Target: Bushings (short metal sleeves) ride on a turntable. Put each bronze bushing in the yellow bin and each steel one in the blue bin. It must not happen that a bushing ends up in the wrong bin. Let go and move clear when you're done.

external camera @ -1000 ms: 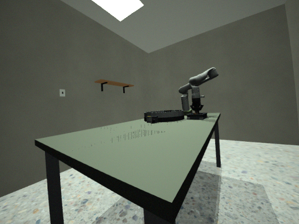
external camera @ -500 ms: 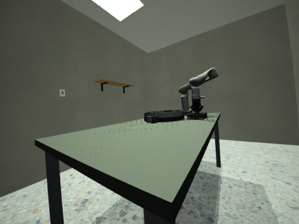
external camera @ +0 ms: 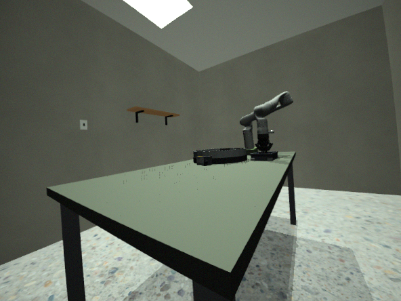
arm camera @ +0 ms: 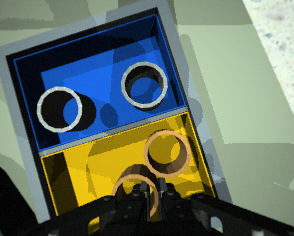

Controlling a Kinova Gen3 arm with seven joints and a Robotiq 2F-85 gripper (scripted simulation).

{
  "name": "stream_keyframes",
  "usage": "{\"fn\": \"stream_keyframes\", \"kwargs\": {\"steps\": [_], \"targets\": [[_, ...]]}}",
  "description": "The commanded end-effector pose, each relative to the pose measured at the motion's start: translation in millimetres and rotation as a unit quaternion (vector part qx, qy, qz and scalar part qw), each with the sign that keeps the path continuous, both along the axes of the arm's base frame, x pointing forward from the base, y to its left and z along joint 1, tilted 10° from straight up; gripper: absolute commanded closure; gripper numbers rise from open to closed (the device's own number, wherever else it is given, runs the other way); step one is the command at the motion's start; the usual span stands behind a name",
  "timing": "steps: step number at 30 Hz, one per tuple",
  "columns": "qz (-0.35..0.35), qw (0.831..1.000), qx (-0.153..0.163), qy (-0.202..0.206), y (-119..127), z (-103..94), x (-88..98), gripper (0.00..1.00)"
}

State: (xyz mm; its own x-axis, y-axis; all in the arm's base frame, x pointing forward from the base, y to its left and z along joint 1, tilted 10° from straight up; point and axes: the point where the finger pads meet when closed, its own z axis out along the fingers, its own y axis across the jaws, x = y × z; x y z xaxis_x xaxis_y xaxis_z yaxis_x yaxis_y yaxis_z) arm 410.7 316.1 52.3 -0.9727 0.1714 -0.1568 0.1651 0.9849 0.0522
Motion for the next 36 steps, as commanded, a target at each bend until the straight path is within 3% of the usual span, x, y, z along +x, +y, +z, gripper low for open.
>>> {"fn": "stream_keyframes", "kwargs": {"steps": [1,11,12,36], "targets": [[0.000,1.000,0.001,-0.001,0.2,0.7,0.3,1.00],[0.000,1.000,0.001,-0.001,0.3,0.7,0.3,1.00],[0.000,1.000,0.001,-0.001,0.3,0.7,0.3,0.81],[0.000,1.000,0.001,-0.001,0.3,0.7,0.3,0.81]]}}
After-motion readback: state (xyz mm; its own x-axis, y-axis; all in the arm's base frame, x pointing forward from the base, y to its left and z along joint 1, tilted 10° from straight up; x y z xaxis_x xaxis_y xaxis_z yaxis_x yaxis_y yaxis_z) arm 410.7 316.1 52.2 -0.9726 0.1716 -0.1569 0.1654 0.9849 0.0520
